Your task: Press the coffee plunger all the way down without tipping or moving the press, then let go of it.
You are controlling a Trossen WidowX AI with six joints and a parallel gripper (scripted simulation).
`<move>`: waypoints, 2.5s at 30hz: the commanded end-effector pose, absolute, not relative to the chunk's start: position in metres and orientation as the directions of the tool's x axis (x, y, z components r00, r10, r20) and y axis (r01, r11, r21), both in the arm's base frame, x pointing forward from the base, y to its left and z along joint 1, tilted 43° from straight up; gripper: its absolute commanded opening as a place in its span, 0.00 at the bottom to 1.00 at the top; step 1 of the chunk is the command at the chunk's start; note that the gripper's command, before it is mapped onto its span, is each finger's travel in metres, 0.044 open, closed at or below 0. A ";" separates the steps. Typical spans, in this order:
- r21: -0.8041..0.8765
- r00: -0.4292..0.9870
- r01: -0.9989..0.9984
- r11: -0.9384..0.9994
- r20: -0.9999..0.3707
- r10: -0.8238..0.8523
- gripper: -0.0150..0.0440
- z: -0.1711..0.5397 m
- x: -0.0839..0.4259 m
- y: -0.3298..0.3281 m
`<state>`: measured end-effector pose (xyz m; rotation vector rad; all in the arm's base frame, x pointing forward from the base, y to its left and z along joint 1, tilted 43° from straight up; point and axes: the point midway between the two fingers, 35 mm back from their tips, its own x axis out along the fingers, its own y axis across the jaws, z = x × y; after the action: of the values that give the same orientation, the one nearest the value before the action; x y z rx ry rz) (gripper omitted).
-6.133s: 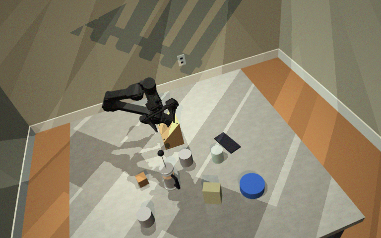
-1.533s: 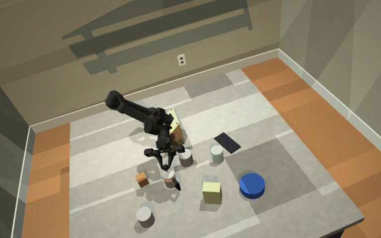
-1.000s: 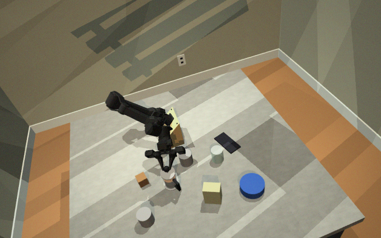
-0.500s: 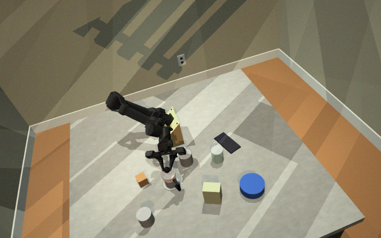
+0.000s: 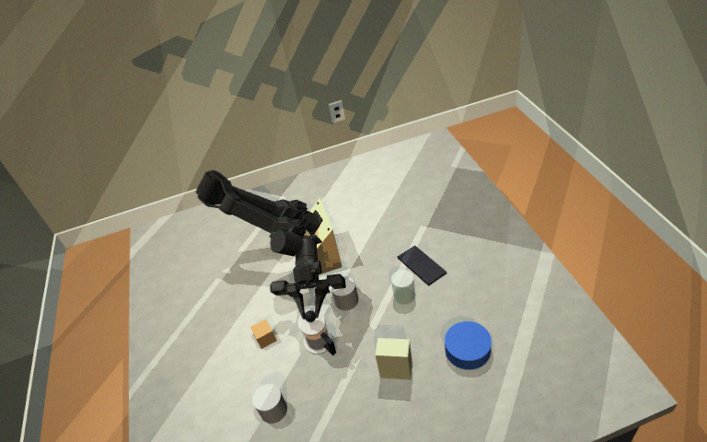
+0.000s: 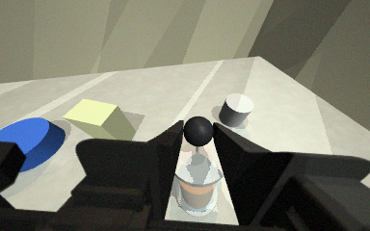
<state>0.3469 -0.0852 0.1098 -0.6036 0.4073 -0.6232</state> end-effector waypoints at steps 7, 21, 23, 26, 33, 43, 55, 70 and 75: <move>-0.646 0.729 0.413 0.642 -0.187 -0.658 0.46 0.105 0.346 -0.090; -0.646 0.729 0.413 0.642 -0.187 -0.658 0.46 0.105 0.348 -0.090; -0.646 0.729 0.413 0.642 -0.187 -0.658 0.46 0.105 0.349 -0.090; -0.646 0.729 0.413 0.642 -0.187 -0.658 0.46 0.105 0.349 -0.090; -0.646 0.730 0.413 0.642 -0.187 -0.658 0.46 0.105 0.350 -0.090; -0.646 0.730 0.413 0.642 -0.187 -0.658 0.46 0.106 0.351 -0.090; -0.638 0.737 0.418 0.647 -0.178 -0.652 0.46 0.108 0.352 -0.088; -0.638 0.737 0.418 0.647 -0.178 -0.652 1.00 0.108 0.352 -0.088; -0.637 0.735 0.415 0.650 -0.187 -0.652 1.00 0.118 0.348 -0.075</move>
<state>0.3509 -0.0844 0.1099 -0.6120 0.4249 -0.6256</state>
